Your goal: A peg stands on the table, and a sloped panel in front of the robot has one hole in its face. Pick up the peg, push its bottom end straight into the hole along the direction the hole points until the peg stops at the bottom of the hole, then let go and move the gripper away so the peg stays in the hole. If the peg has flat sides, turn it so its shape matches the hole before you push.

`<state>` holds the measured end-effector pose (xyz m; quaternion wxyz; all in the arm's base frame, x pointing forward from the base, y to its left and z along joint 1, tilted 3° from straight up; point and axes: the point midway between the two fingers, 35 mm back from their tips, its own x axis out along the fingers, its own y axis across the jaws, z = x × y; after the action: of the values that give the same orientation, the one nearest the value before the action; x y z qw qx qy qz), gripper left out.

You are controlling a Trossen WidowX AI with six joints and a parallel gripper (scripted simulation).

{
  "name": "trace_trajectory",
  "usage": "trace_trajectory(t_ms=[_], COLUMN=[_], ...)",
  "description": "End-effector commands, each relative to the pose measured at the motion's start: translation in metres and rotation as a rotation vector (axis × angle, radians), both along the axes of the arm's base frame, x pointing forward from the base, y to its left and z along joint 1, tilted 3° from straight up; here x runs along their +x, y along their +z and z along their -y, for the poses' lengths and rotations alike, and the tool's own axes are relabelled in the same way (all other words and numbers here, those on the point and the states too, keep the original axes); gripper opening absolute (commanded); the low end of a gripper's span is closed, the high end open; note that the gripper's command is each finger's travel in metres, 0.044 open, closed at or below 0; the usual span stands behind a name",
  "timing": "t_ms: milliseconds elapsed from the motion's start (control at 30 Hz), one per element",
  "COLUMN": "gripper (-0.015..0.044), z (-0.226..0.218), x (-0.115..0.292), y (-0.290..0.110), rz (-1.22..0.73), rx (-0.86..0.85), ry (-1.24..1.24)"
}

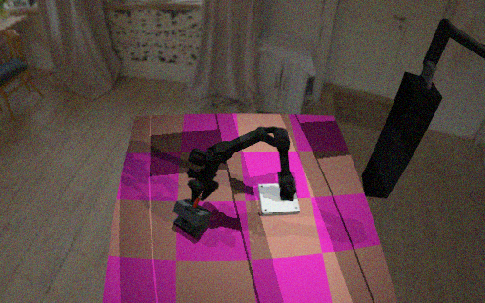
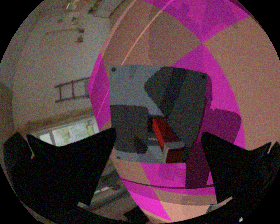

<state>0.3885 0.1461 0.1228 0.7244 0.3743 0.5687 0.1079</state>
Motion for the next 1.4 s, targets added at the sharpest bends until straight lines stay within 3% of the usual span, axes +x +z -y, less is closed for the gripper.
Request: trace_trajectory(t_ms=[0, 1367], gripper=[0.0440, 0.0440], z=[0.005, 0.059], x=[-0.001, -0.029], y=[0.010, 0.067], rz=[0.008, -0.004], rx=[0.004, -0.007], ry=[0.002, -0.007])
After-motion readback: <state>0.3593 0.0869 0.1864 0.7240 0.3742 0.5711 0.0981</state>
